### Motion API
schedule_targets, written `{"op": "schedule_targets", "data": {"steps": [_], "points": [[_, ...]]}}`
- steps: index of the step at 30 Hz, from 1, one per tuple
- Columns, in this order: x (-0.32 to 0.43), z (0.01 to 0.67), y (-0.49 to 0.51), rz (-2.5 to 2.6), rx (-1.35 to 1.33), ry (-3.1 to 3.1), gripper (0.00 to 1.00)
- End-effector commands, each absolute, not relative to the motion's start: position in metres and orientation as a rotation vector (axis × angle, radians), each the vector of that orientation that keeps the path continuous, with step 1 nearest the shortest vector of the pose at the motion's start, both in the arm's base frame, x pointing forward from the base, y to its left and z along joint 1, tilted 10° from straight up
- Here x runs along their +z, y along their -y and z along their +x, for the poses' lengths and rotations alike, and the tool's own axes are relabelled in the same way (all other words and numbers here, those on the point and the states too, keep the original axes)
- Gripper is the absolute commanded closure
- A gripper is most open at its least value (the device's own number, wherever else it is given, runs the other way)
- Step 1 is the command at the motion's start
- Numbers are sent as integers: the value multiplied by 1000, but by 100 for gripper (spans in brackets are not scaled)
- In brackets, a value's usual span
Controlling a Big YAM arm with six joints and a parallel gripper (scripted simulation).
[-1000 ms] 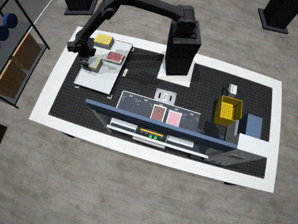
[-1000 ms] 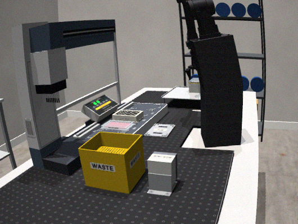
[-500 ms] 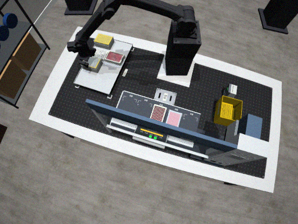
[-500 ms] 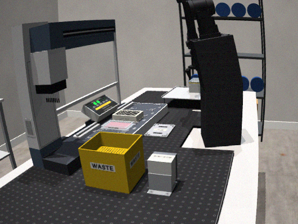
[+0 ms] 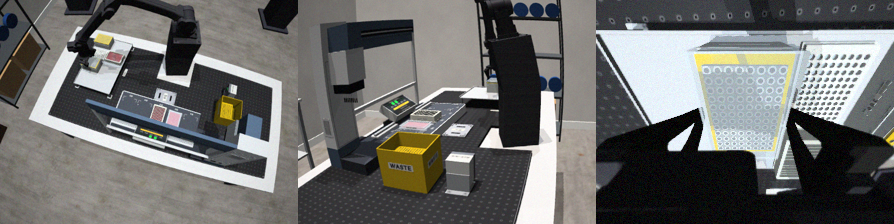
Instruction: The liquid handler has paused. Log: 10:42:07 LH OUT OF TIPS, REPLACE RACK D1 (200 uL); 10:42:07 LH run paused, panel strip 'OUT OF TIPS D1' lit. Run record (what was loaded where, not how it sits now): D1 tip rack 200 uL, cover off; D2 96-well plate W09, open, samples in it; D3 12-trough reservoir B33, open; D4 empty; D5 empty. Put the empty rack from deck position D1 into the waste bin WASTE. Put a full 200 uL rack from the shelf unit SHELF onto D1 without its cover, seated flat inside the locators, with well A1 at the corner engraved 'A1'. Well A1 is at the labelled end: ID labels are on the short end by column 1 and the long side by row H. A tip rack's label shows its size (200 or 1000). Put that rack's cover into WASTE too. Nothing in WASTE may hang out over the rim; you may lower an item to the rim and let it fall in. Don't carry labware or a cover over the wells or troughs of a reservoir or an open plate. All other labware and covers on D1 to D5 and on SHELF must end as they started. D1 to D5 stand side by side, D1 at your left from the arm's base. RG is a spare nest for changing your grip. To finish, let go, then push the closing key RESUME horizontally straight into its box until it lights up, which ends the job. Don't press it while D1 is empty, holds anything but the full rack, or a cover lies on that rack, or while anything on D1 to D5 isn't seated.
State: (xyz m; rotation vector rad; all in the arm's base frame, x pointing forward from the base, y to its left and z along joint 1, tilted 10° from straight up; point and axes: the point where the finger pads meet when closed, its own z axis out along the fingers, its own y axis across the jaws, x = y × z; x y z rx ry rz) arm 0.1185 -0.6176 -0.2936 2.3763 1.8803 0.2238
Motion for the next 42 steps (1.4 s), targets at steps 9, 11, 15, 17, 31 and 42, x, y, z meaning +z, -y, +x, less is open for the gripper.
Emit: {"op": "schedule_targets", "data": {"steps": [9,11,15,17,31,42], "points": [[-308,128,619,2372,226,-1883,100],[-308,128,619,2372,226,-1883,100],[-308,128,619,2372,226,-1883,100],[-308,128,619,2372,226,-1883,100],[-308,128,619,2372,226,-1883,100],[-271,113,622,2372,220,-1874,100]]}}
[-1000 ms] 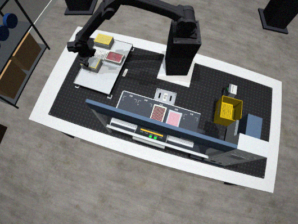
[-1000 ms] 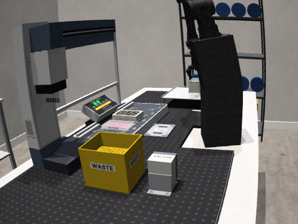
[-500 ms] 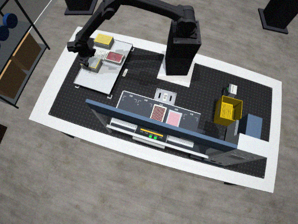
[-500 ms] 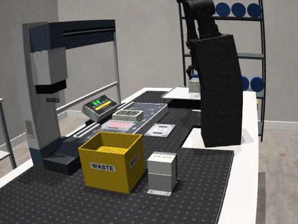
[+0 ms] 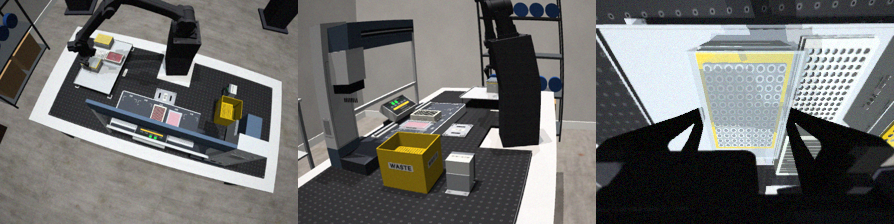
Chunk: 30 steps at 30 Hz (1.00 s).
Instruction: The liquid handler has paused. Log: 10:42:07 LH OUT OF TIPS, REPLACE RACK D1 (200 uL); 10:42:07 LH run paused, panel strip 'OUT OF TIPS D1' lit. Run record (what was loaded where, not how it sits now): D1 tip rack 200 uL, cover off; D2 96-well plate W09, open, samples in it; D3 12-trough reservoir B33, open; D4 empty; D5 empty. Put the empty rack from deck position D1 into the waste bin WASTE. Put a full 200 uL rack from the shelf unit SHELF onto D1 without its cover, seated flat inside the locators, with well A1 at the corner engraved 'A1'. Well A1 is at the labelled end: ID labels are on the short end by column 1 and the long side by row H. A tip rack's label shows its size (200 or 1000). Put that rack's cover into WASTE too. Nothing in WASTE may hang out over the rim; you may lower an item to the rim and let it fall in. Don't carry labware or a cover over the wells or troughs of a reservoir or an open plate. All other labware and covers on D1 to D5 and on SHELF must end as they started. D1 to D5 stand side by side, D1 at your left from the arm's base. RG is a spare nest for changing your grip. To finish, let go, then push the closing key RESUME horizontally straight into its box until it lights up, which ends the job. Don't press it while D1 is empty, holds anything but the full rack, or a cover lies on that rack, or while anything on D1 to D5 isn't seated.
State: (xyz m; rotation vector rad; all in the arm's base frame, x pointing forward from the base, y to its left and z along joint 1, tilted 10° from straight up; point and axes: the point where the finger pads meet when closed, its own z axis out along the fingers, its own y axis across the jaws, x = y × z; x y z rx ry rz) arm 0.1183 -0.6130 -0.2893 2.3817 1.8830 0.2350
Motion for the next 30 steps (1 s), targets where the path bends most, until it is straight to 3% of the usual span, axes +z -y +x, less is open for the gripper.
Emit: {"op": "schedule_targets", "data": {"steps": [1,16,17,19,30], "points": [[-268,112,624,2370,217,-1873,100],[-247,105,624,2372,216,-1870,100],[-274,104,605,2403,258,-1891,100],[-244,106,622,2371,219,-1875,100],[-224,103,623,2368,217,-1875,100]]}}
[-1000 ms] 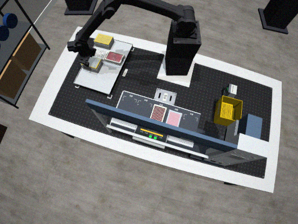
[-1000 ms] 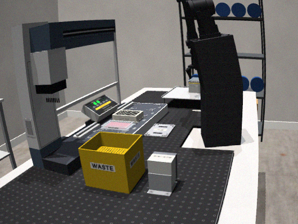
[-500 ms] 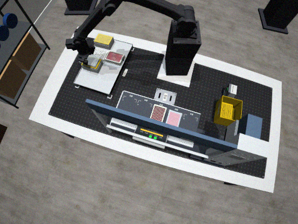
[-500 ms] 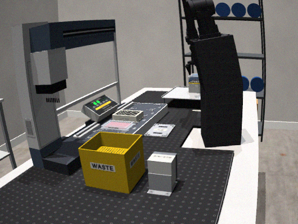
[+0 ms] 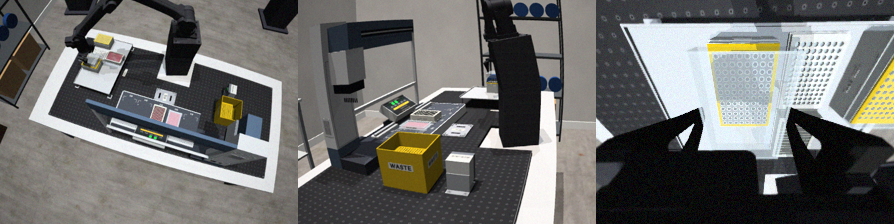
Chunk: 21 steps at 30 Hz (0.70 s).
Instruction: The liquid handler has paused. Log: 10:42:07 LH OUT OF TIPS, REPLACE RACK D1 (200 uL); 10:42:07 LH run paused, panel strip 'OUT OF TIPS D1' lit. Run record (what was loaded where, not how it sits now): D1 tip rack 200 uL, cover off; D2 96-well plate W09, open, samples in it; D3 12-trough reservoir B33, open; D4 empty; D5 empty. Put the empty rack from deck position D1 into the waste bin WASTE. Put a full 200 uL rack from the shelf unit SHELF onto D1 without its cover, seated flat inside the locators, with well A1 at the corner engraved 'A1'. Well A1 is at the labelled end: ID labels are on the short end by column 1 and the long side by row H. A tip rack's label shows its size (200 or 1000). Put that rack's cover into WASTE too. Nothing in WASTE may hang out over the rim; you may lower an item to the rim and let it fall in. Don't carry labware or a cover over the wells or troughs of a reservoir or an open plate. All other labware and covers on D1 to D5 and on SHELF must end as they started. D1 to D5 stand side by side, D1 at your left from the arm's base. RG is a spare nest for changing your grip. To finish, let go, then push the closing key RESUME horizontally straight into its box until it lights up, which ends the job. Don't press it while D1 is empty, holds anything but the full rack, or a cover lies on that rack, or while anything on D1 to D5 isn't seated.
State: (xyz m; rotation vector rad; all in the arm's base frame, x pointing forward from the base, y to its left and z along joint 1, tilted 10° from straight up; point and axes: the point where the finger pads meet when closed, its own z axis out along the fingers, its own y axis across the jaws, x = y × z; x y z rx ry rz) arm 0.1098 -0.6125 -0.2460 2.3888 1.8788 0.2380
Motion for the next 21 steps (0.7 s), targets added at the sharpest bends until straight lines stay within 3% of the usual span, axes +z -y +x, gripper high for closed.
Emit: {"op": "schedule_targets", "data": {"steps": [1,4,11,21], "points": [[-223,103,623,2368,217,-1875,100],[-249,101,607,2399,255,-1893,100],[-207,98,628,2366,209,-1867,100],[-222,94,609,2401,253,-1886,100]]}}
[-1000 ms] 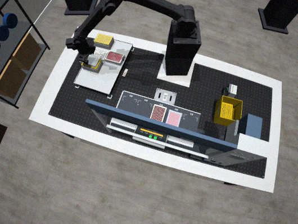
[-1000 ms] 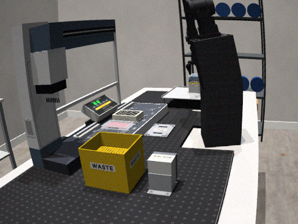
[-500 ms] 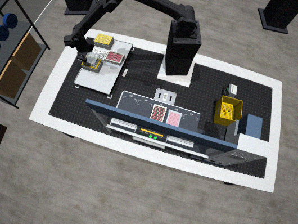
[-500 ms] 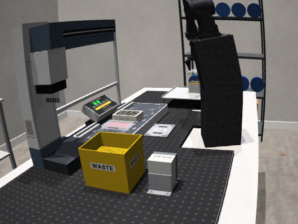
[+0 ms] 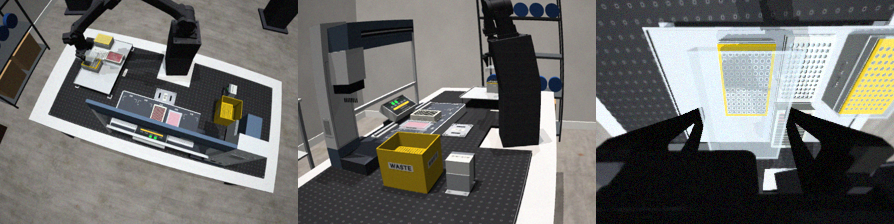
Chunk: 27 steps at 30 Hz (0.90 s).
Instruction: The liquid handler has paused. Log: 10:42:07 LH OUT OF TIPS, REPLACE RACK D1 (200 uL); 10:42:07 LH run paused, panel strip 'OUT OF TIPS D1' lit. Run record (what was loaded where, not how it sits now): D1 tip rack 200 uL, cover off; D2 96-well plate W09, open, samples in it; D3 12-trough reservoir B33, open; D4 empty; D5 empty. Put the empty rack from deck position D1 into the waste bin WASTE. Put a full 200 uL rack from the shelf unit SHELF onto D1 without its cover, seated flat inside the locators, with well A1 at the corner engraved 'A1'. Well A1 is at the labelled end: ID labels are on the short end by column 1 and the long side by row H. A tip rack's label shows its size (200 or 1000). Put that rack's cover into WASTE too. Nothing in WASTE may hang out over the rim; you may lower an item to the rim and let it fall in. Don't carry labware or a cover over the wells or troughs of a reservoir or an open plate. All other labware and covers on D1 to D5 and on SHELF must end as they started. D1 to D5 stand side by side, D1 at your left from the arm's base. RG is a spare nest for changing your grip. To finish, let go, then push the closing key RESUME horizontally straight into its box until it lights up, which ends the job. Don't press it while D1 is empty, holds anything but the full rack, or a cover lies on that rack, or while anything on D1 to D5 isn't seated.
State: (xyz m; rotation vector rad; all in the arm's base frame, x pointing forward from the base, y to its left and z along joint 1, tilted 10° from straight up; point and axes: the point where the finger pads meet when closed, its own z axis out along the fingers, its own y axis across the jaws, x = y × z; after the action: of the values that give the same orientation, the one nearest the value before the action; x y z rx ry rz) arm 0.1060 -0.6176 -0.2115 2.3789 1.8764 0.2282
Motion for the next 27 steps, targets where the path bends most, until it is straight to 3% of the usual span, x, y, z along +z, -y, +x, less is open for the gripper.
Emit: {"op": "schedule_targets", "data": {"steps": [1,27], "points": [[-214,94,613,2394,244,-1882,100],[-156,87,623,2372,216,-1870,100]]}}
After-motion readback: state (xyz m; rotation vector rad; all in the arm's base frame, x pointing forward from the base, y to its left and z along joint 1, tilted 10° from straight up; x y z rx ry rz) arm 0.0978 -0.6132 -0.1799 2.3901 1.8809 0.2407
